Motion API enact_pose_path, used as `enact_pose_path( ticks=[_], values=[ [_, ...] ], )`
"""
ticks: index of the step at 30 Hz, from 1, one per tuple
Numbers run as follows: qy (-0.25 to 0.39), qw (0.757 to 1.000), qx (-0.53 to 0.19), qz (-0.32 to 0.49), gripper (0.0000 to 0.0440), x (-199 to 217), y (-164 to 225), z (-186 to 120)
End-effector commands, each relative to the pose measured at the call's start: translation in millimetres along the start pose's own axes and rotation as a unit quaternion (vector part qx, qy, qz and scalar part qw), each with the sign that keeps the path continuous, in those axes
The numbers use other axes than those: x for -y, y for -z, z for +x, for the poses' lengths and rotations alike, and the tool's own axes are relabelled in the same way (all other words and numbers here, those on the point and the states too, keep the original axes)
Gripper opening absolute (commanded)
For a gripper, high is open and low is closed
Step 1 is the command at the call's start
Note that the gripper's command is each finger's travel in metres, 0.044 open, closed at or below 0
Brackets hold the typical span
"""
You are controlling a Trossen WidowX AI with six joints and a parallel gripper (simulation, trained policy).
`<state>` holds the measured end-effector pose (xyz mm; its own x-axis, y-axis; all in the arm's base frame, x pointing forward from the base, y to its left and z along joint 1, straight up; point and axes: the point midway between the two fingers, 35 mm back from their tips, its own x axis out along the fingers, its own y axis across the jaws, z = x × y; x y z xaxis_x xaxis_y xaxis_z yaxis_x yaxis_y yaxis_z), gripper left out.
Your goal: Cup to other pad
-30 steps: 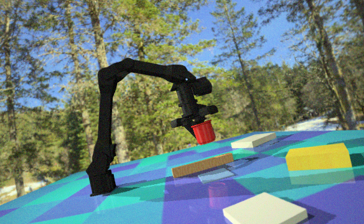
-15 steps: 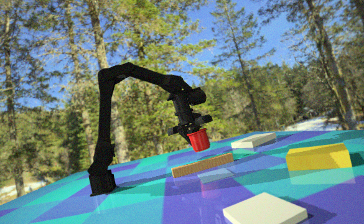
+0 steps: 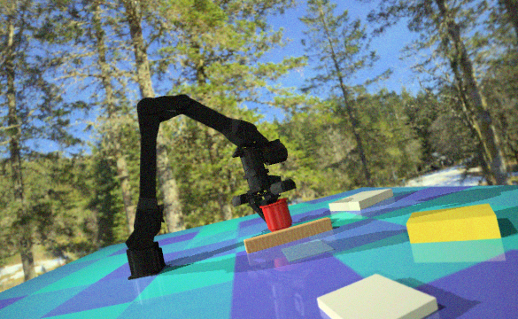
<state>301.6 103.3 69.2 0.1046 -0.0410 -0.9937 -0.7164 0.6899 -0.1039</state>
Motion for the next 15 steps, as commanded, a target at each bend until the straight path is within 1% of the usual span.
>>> enact_pose_path(
  ticks=[1,6,7,10,15],
  values=[
    [0.004,1.000,0.003,0.003,0.0021,-0.7,1.6,1.9],
    [0.006,1.000,0.013,0.007,0.0048,-0.5,1.6,3.6],
    [0.007,1.000,0.018,0.008,0.0061,0.1,0.7,2.1],
    [0.008,0.999,0.036,0.011,0.0132,1.0,-3.2,-3.9],
    [0.005,0.998,0.054,0.012,0.0152,-1.3,-2.5,-12.9]
  ],
)
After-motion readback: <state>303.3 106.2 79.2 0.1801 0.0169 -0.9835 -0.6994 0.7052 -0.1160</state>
